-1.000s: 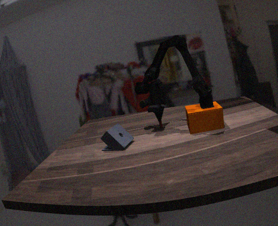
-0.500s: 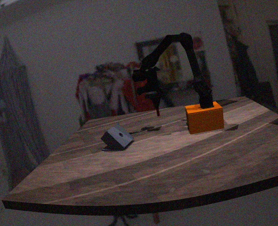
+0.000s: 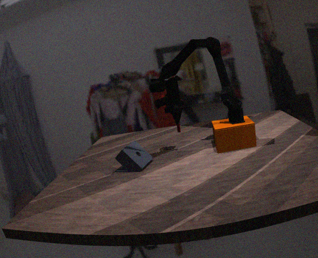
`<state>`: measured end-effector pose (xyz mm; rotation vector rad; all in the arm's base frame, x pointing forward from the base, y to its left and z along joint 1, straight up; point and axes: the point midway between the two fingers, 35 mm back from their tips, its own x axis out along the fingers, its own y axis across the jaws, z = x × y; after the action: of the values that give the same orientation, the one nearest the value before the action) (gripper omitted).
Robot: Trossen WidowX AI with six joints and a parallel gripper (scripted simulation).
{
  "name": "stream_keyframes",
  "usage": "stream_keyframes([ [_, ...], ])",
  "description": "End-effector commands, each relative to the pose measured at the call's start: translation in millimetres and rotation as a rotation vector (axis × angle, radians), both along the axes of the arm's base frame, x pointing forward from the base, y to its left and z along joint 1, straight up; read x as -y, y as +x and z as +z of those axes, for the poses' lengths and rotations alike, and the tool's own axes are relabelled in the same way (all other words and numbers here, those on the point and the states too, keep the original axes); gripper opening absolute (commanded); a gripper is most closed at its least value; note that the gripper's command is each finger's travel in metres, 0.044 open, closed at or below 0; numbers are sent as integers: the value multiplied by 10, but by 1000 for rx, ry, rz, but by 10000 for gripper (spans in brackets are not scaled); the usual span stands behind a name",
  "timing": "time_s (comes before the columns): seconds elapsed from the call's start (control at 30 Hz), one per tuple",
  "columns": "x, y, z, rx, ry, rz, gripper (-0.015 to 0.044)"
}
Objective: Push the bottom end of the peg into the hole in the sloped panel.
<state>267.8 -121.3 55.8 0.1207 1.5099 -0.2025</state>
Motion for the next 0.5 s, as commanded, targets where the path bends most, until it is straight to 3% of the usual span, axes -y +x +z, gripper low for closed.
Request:
stream_keyframes([
  [0.0, -28, 20, -18, 3, -18, 25, 0],
  [0.47, -141, 128, -50, 28, -74, 104, 0],
])
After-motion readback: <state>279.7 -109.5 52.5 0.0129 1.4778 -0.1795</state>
